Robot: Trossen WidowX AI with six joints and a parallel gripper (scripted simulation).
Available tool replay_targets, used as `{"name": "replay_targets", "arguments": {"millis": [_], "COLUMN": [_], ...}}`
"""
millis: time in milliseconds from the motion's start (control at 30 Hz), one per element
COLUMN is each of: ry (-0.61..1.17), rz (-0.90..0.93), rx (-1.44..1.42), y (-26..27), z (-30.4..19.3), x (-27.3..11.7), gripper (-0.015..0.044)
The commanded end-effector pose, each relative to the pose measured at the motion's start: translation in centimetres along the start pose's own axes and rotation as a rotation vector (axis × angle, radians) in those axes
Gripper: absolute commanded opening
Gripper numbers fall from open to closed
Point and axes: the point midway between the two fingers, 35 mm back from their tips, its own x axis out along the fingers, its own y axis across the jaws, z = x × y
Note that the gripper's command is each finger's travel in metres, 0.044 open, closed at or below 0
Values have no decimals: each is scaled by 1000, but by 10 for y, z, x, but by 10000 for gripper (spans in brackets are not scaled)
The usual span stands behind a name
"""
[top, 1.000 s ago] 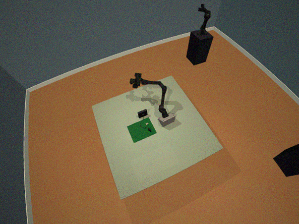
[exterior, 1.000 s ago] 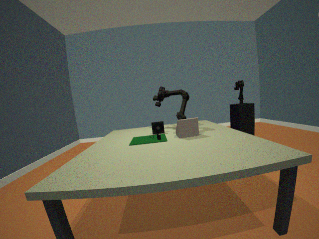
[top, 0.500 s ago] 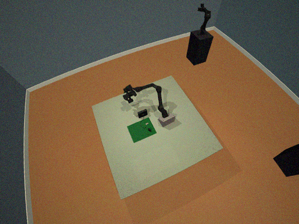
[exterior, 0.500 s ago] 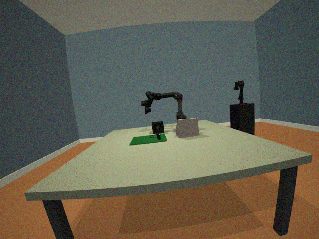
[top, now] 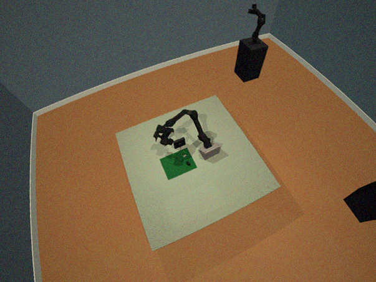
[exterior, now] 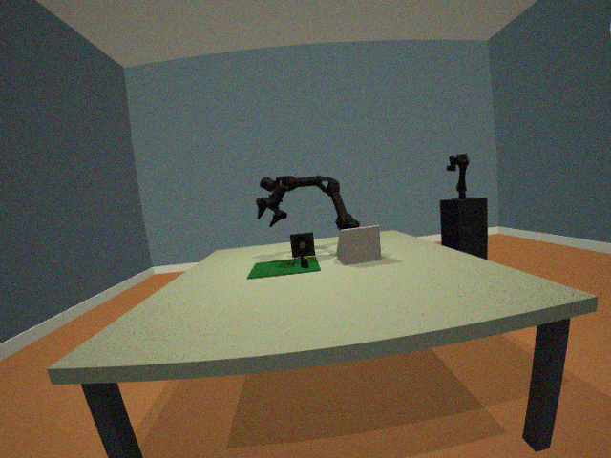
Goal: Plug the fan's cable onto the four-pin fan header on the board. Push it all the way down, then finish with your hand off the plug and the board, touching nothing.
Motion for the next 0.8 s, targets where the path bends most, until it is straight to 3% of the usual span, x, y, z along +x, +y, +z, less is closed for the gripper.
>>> {"name": "replay_targets", "arguments": {"millis": [0,267,467,767], "ry": [-57,-121,-57,-43], "rz": [124,383,592,613], "rx": [-207,-693,-1125,-1173], "y": [49,164,252,266], "z": [44,100,100,96], "x": [-2,-33,-73,-65], "gripper": [440,440,440,440]}}
